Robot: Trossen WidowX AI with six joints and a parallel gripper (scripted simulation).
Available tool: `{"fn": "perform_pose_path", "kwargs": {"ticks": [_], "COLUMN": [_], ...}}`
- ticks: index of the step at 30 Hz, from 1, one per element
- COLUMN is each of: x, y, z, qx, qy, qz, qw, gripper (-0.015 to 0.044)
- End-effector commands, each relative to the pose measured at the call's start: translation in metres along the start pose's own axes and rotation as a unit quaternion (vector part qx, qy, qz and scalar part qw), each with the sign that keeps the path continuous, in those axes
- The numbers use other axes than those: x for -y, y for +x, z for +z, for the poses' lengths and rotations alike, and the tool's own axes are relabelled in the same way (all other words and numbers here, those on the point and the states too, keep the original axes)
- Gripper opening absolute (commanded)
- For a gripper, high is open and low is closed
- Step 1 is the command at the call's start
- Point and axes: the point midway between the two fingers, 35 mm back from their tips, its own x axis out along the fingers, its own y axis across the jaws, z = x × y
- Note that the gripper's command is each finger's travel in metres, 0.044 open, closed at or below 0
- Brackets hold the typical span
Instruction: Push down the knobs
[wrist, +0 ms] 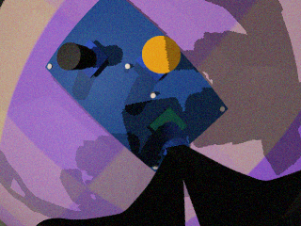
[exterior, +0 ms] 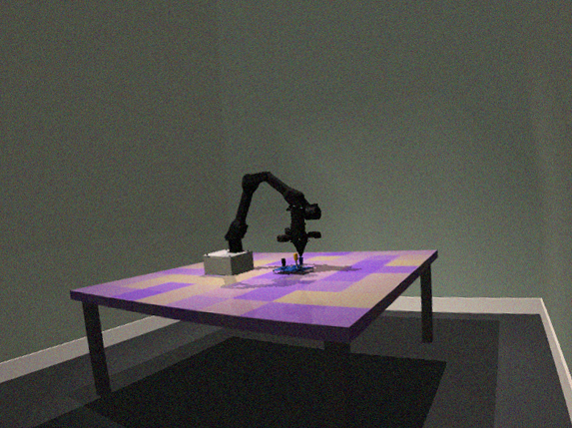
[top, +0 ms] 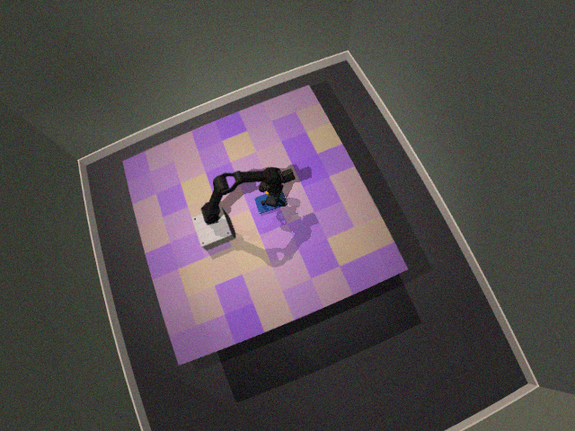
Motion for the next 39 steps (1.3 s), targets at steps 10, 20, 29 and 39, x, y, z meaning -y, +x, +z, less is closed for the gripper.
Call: {"fn": "perform_pose_path", "kwargs": {"ticks": [10, 20, 29, 39], "x": [-0.0007, -0.0007, -0.0007, -0.0007], "y": [0.0038, 0.0032, 0.0038, 0.0052], "z": [-0.0006, -0.0006, -0.0006, -0.0006], "qx": [-0.002, -0.002, -0.002, -0.002], "qy": [-0.002, -0.002, -0.002, -0.002], "qz": [0.002, 0.002, 0.002, 0.002], "qw": [1.000, 1.000, 1.000, 1.000], "gripper": [0.0000, 0.0000, 0.0000, 0.0000]}}
